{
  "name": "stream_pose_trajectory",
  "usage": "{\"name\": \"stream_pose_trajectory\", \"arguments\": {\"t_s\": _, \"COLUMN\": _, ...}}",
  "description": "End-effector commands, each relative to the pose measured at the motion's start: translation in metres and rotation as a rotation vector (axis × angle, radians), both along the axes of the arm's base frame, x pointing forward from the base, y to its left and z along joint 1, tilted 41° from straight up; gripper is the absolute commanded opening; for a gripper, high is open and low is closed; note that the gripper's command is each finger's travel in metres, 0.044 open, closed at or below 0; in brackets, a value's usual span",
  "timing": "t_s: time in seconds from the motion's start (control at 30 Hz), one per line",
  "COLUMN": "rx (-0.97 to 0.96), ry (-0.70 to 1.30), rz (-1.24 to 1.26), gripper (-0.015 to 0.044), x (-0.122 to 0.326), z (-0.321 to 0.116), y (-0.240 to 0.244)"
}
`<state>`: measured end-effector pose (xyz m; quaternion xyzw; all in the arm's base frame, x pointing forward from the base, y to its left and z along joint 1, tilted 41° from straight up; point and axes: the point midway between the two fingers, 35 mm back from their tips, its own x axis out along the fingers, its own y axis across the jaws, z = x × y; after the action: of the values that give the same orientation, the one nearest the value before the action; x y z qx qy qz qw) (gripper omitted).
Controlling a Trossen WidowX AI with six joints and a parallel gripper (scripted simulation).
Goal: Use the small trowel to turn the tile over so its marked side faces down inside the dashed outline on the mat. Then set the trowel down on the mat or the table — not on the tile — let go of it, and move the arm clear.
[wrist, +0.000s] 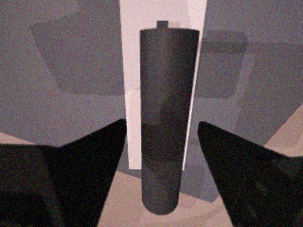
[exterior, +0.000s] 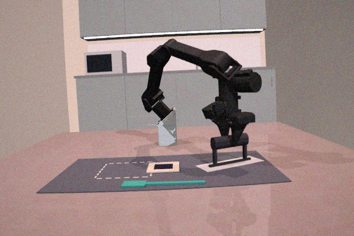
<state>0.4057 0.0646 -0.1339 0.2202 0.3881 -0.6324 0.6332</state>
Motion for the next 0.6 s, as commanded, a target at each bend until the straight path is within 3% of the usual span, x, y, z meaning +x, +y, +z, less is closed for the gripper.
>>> {"name": "stream_pose_trajectory", "arguments": {"t_s": 0.0, "rx": -0.002, "ry": -0.005, "rz": -0.003, "gripper": 0.0270, "x": 0.000, "z": 0.000, "y": 0.000}}
{"name": "stream_pose_trajectory", "arguments": {"t_s": 0.43, "rx": -0.002, "ry": -0.005, "rz": -0.003, "gripper": 0.0270, "x": 0.000, "z": 0.000, "y": 0.000}}
{"name": "stream_pose_trajectory", "arguments": {"t_s": 0.57, "rx": -0.002, "ry": -0.005, "rz": -0.003, "gripper": 0.0270, "x": 0.002, "z": 0.028, "y": 0.022}}
